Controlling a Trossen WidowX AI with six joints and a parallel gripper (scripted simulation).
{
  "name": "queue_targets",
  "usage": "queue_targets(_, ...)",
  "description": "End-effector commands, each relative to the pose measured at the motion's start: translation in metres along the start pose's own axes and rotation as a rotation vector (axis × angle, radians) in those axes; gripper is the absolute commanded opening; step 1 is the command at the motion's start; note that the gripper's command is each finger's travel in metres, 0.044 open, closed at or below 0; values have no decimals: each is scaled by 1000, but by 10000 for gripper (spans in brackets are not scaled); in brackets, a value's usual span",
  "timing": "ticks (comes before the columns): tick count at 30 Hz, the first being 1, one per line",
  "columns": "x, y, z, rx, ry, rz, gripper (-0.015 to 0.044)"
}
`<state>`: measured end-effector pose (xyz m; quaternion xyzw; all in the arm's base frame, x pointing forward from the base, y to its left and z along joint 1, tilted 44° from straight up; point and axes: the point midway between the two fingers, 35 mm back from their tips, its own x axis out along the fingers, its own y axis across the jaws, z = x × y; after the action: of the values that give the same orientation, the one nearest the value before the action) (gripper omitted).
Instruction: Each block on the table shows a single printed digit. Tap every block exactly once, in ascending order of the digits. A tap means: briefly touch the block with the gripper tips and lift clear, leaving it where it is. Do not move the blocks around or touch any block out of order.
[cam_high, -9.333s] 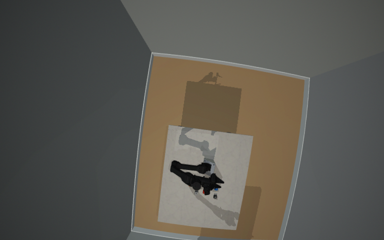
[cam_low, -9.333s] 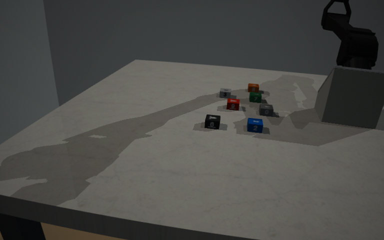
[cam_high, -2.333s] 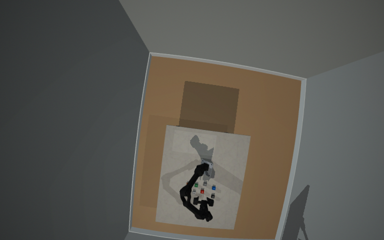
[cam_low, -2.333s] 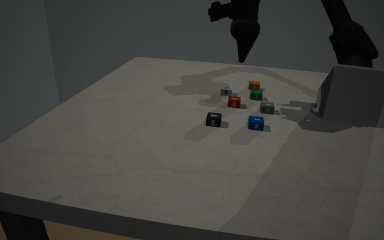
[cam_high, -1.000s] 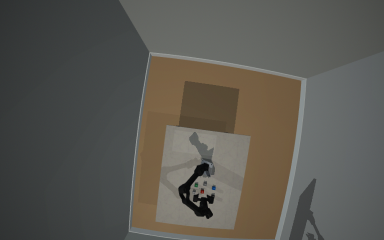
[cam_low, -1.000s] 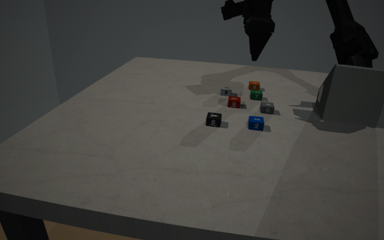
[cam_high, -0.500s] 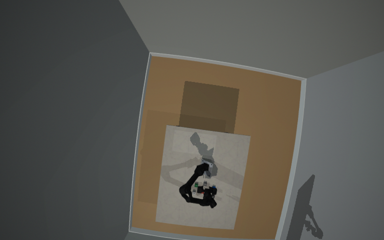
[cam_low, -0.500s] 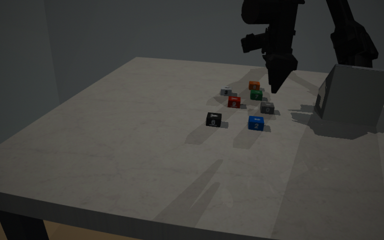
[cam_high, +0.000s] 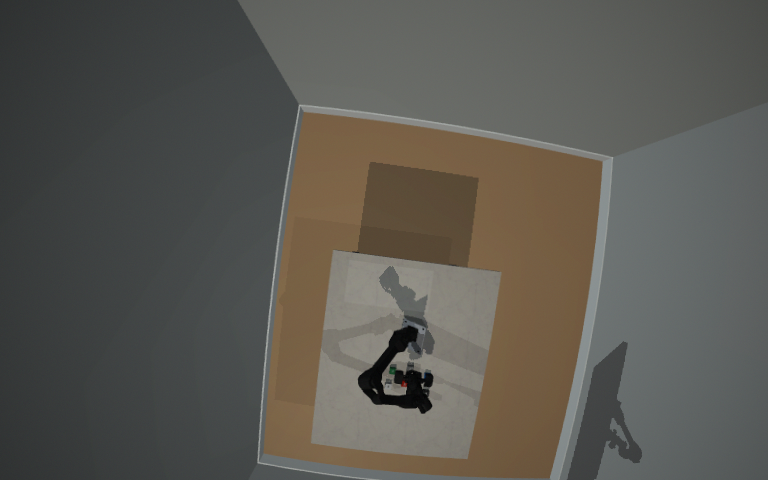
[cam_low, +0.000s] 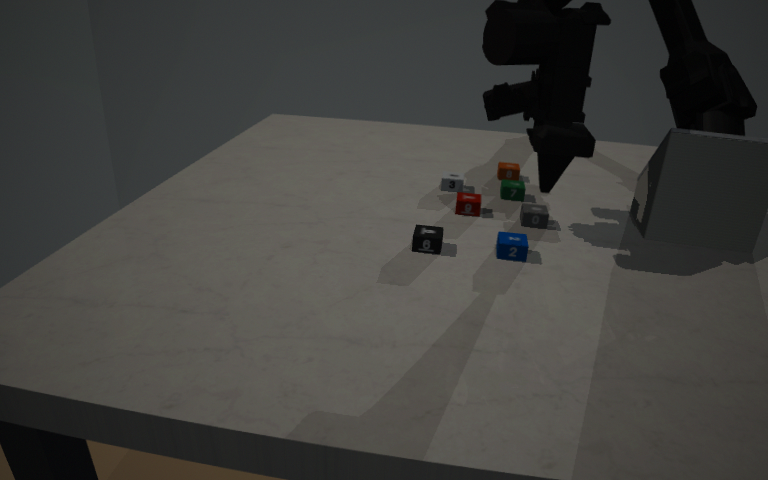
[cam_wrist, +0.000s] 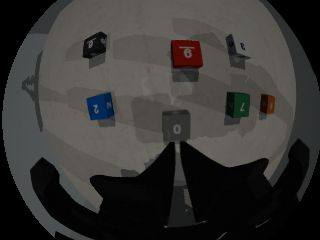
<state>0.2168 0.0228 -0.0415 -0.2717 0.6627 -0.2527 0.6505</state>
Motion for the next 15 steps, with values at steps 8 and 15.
queue_targets(8,9,0,1,-4,-3,-2,20)
queue_targets(15,21,0,1,-4,-3,-2,20)
